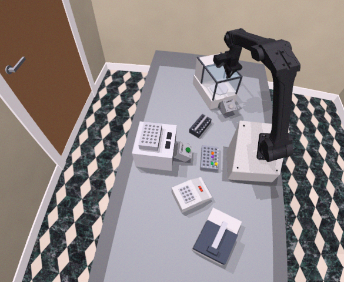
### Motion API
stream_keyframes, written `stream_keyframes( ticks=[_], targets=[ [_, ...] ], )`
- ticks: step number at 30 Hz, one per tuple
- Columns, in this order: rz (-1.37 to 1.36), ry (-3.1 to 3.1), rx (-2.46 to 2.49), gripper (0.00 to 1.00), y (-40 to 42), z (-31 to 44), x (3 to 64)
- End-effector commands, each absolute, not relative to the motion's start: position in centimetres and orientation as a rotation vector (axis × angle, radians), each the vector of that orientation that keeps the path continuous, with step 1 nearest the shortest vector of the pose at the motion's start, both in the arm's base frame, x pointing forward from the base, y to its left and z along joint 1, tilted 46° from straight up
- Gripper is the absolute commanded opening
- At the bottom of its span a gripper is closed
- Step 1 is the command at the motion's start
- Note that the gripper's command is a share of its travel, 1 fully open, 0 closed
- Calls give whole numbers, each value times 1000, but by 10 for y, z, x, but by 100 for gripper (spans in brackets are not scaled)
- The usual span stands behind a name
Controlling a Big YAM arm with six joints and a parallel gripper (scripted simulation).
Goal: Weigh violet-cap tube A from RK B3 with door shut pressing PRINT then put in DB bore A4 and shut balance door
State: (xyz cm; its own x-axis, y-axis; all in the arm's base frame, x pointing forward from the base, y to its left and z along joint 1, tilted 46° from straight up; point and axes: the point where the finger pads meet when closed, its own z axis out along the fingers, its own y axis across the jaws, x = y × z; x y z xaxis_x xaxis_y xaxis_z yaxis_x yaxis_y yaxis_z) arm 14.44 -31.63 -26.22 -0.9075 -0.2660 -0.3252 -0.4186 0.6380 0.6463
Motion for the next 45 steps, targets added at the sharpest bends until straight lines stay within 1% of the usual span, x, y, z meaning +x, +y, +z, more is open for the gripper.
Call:
stream_keyframes(
  ticks=[1, 45],
  targets=[
    [1070, 2675, -567, 6, -334, -262, 149],
    [1081, 2678, -562, 6, -357, -288, 166]
  ],
)
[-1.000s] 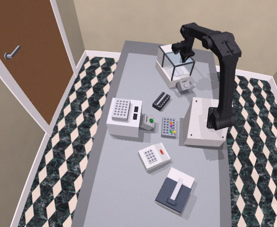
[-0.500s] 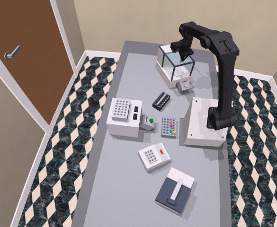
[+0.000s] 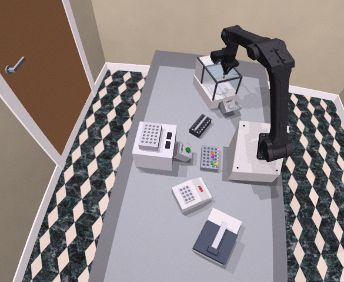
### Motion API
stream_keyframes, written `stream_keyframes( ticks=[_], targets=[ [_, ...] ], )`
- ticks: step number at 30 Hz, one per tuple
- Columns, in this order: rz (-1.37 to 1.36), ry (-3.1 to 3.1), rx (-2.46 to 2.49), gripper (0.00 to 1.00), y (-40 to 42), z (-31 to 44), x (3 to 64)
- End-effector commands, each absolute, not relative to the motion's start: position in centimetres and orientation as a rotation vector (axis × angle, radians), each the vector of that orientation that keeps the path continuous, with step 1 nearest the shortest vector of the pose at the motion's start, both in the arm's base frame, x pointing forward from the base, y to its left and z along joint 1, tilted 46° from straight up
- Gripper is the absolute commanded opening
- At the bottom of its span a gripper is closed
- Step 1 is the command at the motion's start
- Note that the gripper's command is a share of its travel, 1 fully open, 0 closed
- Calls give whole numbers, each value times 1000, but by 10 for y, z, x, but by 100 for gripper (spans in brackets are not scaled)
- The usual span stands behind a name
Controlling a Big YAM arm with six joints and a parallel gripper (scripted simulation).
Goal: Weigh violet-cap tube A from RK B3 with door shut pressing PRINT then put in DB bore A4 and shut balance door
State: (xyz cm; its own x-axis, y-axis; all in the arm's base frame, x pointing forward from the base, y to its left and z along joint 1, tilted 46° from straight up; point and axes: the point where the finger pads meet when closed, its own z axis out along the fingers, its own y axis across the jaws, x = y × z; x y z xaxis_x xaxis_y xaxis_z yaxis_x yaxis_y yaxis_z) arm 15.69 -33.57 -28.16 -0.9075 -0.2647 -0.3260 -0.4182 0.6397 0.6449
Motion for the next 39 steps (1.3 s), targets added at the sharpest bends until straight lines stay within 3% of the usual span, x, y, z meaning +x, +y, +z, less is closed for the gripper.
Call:
stream_keyframes(
  ticks=[1, 39],
  targets=[
    [1081, 2678, -562, 6, -358, -288, 166],
    [1081, 2677, -562, 6, -378, -309, 180]
  ],
)
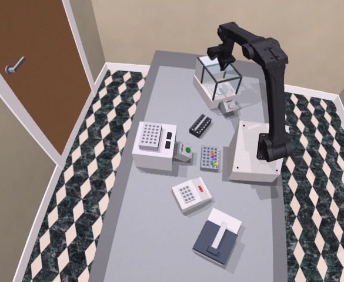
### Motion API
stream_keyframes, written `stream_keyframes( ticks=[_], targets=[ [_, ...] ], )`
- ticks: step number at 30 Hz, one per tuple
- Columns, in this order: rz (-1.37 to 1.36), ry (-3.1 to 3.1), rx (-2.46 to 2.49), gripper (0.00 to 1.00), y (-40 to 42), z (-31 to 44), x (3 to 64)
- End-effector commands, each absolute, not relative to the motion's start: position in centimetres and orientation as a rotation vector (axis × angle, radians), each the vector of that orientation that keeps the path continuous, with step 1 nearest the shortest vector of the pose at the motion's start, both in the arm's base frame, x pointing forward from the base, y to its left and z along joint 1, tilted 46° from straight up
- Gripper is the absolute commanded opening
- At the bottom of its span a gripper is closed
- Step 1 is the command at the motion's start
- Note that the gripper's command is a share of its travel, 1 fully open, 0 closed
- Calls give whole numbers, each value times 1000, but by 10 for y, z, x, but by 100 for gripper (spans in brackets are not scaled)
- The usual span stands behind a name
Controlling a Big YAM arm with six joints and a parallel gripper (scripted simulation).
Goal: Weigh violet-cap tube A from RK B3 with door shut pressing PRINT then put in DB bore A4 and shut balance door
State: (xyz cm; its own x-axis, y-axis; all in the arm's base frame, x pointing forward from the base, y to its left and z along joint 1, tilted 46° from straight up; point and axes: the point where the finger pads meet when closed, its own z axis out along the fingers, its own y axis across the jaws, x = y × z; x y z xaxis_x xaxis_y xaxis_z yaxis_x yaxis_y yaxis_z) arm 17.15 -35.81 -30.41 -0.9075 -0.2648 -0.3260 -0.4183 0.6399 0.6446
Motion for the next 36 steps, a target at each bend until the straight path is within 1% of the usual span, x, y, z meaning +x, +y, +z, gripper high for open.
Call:
stream_keyframes(
  ticks=[1, 36],
  targets=[
    [1081, 2677, -562, 6, -378, -309, 180],
    [1079, 2676, -561, 6, -398, -329, 192]
  ],
)
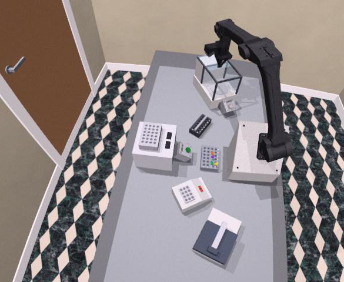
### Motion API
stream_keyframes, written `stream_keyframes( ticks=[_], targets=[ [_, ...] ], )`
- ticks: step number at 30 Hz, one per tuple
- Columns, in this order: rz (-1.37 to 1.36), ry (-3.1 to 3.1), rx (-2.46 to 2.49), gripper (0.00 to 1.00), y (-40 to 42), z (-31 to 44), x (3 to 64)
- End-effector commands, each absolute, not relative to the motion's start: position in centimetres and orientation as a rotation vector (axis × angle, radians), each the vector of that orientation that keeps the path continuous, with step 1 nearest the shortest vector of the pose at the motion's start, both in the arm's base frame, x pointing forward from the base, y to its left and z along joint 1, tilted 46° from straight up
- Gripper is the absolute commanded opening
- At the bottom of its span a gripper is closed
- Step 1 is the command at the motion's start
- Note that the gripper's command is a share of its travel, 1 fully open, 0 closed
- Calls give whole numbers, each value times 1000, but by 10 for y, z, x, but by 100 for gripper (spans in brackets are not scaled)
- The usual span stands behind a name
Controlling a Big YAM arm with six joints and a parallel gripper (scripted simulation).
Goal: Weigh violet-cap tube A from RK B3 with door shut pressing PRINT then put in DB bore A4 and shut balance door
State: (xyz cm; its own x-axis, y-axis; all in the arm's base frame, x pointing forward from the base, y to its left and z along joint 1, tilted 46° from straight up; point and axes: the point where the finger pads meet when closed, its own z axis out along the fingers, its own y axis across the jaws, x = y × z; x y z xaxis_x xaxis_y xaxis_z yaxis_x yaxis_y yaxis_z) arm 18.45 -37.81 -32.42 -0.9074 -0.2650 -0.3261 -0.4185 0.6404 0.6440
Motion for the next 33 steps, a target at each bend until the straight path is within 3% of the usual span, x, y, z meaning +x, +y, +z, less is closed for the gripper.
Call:
stream_keyframes(
  ticks=[1, 33],
  targets=[
    [1080, 2677, -562, 6, -398, -329, 193],
    [1056, 2682, -566, 6, -417, -347, 204]
  ],
)
